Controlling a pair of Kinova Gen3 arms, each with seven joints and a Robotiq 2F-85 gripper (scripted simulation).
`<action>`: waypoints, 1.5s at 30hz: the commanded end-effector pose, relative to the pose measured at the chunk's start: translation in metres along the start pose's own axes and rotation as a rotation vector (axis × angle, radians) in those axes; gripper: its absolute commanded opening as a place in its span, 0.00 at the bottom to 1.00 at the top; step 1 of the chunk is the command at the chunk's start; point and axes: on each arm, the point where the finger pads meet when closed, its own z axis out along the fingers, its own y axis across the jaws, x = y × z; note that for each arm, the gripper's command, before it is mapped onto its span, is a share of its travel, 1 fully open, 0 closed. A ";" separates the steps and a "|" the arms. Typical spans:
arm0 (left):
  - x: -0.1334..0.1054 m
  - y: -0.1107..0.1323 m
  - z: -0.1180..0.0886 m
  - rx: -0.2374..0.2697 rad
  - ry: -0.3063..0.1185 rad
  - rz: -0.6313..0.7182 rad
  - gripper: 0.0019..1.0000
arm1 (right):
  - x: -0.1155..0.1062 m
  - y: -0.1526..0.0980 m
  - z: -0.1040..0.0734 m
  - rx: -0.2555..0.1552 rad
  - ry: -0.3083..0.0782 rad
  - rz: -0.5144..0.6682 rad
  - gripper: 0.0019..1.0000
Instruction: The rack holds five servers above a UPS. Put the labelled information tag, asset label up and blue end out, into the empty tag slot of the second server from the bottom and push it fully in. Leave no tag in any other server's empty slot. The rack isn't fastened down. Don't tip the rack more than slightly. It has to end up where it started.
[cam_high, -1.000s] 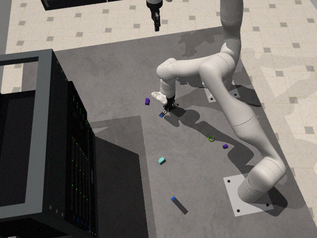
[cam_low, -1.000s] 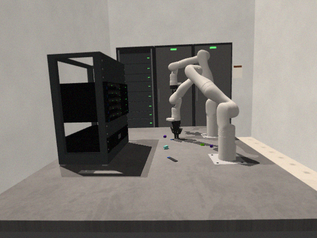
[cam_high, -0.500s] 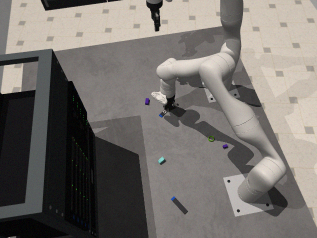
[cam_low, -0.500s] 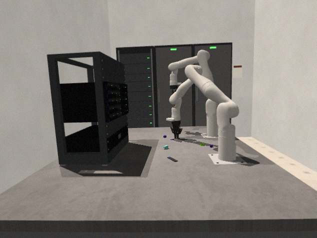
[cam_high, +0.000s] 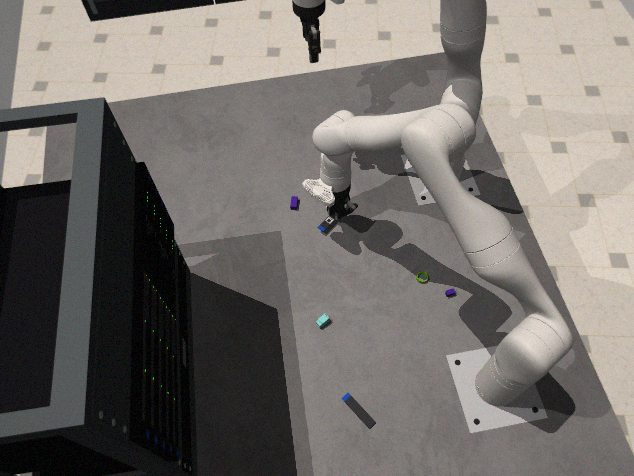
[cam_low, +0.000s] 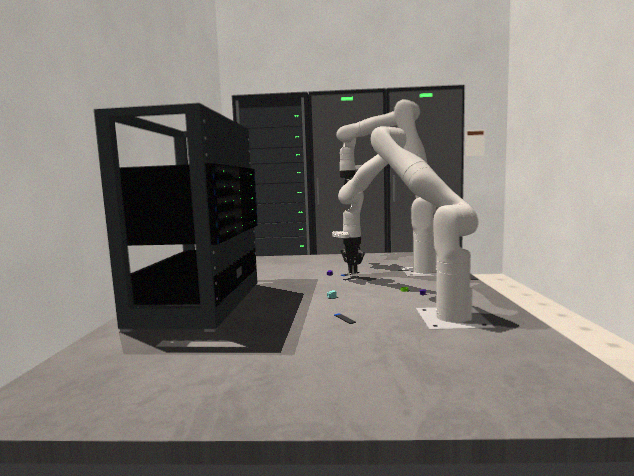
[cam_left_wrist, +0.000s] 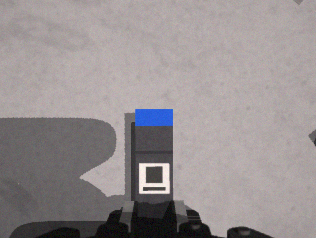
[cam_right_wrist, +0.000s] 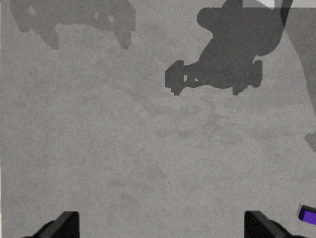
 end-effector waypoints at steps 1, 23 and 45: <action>0.000 0.001 -0.003 -0.002 0.000 0.000 0.19 | 0.000 0.000 -0.001 0.001 -0.001 0.000 1.00; 0.000 0.001 -0.036 -0.002 0.000 0.000 0.19 | 0.000 0.000 -0.001 0.001 -0.001 0.000 1.00; 0.000 0.001 -0.070 -0.002 0.000 0.000 0.19 | 0.000 0.000 -0.001 0.001 -0.001 0.000 1.00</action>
